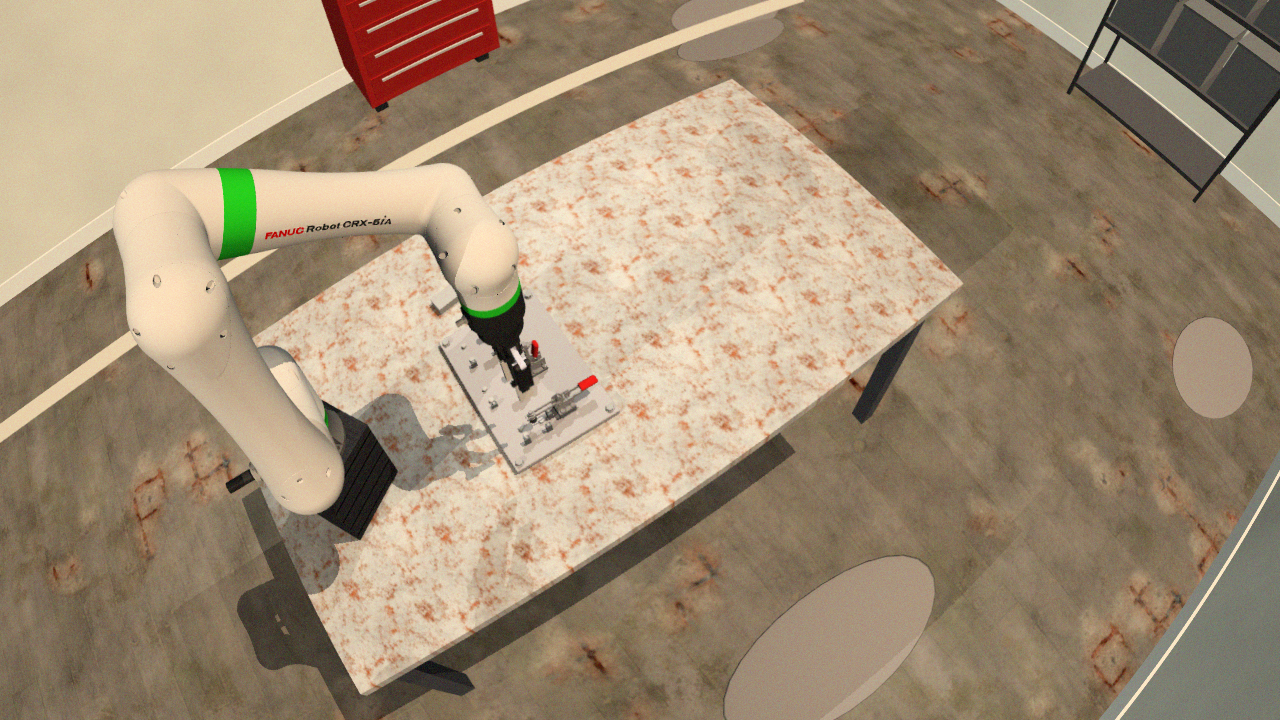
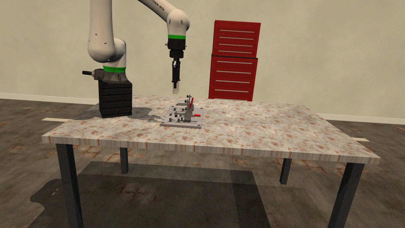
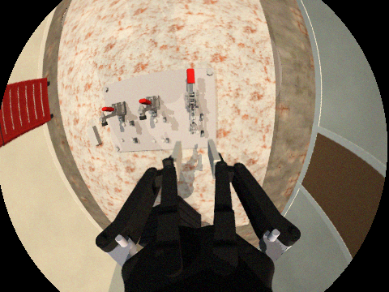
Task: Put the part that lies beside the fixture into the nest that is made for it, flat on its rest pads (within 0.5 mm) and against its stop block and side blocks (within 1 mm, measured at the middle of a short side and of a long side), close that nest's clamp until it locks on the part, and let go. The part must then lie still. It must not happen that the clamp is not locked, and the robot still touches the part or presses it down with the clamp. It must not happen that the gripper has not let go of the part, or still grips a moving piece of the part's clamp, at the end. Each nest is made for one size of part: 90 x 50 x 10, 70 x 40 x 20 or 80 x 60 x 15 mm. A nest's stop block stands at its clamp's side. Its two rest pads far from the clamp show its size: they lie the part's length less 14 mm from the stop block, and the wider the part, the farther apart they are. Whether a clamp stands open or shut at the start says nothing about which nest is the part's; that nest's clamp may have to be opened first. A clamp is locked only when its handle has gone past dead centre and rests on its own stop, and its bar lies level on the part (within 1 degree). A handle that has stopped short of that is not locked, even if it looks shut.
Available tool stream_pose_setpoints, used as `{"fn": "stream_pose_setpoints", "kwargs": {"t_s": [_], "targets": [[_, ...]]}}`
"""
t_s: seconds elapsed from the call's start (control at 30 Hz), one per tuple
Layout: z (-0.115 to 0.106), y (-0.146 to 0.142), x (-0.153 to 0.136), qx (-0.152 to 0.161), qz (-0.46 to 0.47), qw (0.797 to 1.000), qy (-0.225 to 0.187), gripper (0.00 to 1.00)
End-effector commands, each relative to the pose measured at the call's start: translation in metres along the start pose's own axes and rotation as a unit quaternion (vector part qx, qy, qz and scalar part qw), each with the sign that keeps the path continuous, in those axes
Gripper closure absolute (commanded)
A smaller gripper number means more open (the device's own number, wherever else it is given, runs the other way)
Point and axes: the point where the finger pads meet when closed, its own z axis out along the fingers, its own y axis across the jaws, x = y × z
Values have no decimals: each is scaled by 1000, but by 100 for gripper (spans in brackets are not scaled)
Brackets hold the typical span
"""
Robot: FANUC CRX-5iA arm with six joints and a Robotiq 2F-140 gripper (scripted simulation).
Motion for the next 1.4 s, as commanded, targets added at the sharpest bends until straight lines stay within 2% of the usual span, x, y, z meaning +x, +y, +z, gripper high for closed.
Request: {"fn": "stream_pose_setpoints", "kwargs": {"t_s": [0.0,0.5,0.67,0.9,0.97,1.17,1.37], "targets": [[0,0,0,0,0,1000,0,72],[0,0,10,0,0,1000,0,72],[0,0,33,0,0,1000,0,72],[0,-1,79,0,0,1000,0,72],[0,-1,79,0,0,1000,0,72],[0,-1,112,0,0,1000,0,72],[0,-1,127,0,0,1000,0,72]]}}
